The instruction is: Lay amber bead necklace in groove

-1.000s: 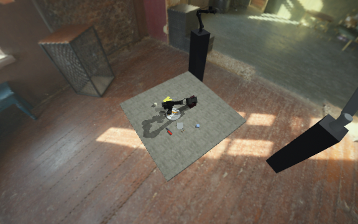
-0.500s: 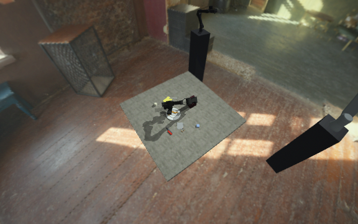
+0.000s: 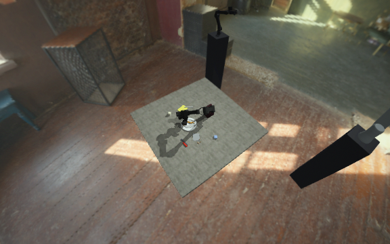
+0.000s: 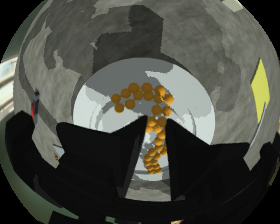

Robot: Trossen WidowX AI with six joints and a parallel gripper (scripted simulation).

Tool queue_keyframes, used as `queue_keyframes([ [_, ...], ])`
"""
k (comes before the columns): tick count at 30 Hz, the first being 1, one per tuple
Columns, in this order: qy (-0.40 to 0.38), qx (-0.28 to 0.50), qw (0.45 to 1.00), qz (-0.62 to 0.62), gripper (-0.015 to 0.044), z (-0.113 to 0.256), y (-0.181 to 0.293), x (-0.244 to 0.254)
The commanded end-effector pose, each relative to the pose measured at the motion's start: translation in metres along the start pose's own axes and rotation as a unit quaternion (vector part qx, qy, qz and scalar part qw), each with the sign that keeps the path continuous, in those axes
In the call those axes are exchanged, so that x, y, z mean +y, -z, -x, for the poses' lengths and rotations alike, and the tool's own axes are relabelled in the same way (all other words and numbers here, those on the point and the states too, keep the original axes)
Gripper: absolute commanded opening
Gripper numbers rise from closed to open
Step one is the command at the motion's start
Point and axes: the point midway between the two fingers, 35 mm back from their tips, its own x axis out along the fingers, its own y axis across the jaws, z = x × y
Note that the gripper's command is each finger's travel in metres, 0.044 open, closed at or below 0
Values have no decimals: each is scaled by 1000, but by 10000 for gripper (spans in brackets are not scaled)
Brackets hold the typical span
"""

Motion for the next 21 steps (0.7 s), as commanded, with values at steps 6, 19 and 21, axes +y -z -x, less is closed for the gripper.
queue_keyframes([
  [6, -4, -2, 1000, 2, 0, 3, 2, 17],
  [19, -3, -4, 1000, 4, 79, 1, 1, 16],
  [21, -3, -4, 1000, 4, 131, 1, 1, 16],
])
